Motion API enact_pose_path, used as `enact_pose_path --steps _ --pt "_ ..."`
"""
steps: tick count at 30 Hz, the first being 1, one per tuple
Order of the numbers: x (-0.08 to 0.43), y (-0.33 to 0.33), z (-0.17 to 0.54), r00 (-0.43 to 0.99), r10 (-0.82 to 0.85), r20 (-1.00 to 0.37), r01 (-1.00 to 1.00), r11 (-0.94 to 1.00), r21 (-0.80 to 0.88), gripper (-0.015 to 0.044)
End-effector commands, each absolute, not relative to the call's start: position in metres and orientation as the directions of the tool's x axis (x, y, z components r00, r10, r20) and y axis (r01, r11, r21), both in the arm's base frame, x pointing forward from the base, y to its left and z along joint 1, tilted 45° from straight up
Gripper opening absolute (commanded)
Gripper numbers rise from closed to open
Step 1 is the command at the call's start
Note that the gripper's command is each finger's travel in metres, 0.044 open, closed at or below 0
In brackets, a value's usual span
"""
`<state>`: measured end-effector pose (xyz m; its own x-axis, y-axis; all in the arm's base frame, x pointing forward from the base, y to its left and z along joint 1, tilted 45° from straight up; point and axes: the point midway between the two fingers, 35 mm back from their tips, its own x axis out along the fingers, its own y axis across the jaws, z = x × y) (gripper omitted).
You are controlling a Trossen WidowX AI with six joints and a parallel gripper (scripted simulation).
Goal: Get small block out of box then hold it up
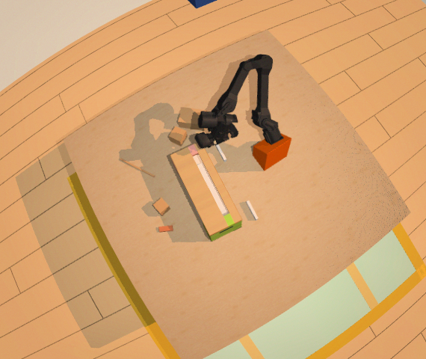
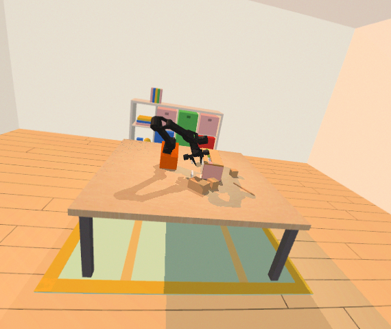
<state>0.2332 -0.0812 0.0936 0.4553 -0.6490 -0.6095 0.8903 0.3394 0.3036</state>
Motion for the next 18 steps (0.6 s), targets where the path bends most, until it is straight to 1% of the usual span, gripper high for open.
enact_pose_path --steps 1,9,18 --pt "0.2342 -0.0783 0.0960 0.452 -0.656 -0.605 0.875 0.459 0.155 0.0000" --pt "0.2331 -0.0737 0.0982 0.447 -0.663 -0.600 0.777 0.620 -0.108 0.0000" --pt "0.2319 -0.0686 0.1010 0.443 -0.672 -0.593 0.572 0.721 -0.391 0.0000"
